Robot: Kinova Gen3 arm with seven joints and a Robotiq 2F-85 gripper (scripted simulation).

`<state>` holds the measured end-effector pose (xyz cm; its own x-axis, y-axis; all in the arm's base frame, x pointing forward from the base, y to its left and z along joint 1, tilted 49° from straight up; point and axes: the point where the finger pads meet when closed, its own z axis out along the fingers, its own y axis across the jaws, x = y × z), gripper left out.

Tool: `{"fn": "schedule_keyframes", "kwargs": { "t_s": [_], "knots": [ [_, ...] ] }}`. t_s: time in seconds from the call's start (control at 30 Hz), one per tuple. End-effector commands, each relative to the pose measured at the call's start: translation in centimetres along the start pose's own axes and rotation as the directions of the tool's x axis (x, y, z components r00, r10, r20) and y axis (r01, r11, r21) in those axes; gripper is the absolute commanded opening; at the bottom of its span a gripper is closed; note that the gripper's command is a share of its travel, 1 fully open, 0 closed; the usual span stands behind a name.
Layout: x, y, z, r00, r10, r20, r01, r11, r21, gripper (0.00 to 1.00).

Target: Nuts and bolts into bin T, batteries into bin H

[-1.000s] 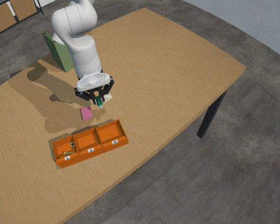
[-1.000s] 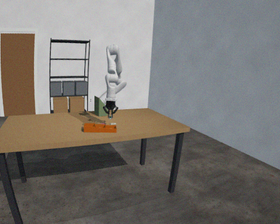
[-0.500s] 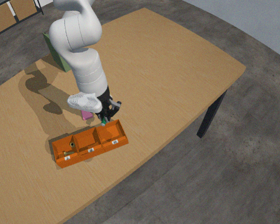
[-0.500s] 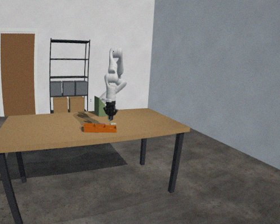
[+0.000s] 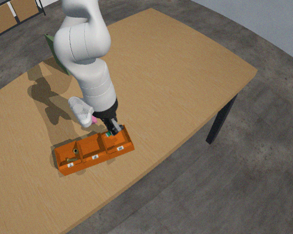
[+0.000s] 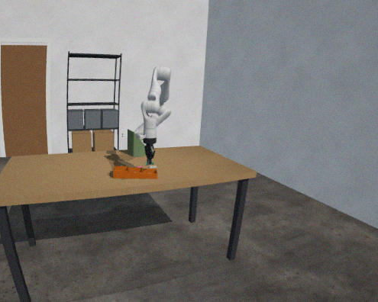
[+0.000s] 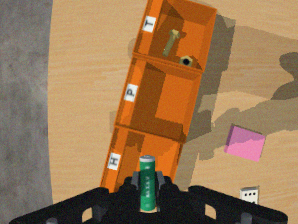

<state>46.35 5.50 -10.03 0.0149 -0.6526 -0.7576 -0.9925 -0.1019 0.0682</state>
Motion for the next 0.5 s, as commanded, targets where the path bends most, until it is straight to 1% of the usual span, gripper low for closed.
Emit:
{"fn": "schedule_keyframes", "kwargs": {
  "t_s": [0.0,0.07,0.13,0.17,0.2,0.47],
  "knots": [
    [-0.22,-0.14,0.00,0.995,0.097,-0.013,-0.097,0.995,-0.007,0.09],
    [-0.22,-0.13,0.00,0.981,0.196,-0.014,-0.196,0.981,-0.005,0.09],
    [-0.22,-0.13,0.00,0.981,0.196,-0.014,-0.196,0.981,-0.005,0.09],
    [-0.22,-0.14,0.00,0.970,0.245,-0.014,-0.245,0.970,-0.005,0.09],
    [-0.25,-0.15,0.00,0.966,0.259,-0.014,-0.259,0.966,-0.004,0.09],
    [-0.32,-0.18,0.00,0.966,0.259,-0.014,-0.259,0.966,-0.004,0.09]
  ]
}}
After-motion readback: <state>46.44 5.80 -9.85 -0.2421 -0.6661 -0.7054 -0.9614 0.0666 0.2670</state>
